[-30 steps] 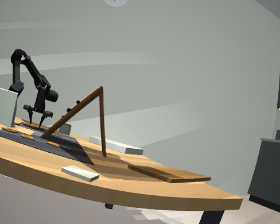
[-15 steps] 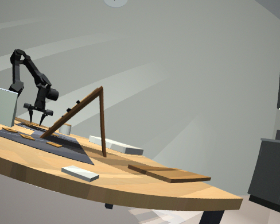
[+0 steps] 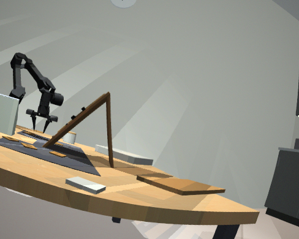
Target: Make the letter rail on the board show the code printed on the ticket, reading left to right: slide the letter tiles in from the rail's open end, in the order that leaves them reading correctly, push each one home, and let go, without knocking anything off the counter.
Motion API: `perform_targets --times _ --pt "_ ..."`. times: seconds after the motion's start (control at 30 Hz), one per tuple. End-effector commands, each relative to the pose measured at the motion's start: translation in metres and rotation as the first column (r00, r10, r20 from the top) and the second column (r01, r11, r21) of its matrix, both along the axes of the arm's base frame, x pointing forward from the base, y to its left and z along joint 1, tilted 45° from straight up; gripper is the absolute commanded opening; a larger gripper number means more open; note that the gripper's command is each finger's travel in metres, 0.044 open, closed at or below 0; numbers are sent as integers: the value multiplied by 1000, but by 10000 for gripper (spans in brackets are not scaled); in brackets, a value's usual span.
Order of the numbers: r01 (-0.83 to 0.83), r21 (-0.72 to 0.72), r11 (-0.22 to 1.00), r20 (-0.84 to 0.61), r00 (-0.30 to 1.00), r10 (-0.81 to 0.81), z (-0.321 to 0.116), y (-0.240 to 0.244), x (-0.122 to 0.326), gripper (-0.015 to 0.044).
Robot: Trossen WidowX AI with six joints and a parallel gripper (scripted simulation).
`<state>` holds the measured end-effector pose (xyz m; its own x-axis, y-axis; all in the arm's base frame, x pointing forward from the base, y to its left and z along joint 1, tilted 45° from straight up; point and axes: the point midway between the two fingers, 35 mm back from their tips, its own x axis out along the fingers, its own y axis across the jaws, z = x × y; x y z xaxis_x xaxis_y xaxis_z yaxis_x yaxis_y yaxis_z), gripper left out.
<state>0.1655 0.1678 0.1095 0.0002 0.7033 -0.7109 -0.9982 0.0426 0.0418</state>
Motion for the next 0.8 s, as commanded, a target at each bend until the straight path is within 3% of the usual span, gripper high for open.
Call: perform_targets --times 0.0,0.77 --pt "51 -11 999 52 997 -50 4 -8 16 0" --pt "424 23 905 156 893 -422 21 -85 94 0"
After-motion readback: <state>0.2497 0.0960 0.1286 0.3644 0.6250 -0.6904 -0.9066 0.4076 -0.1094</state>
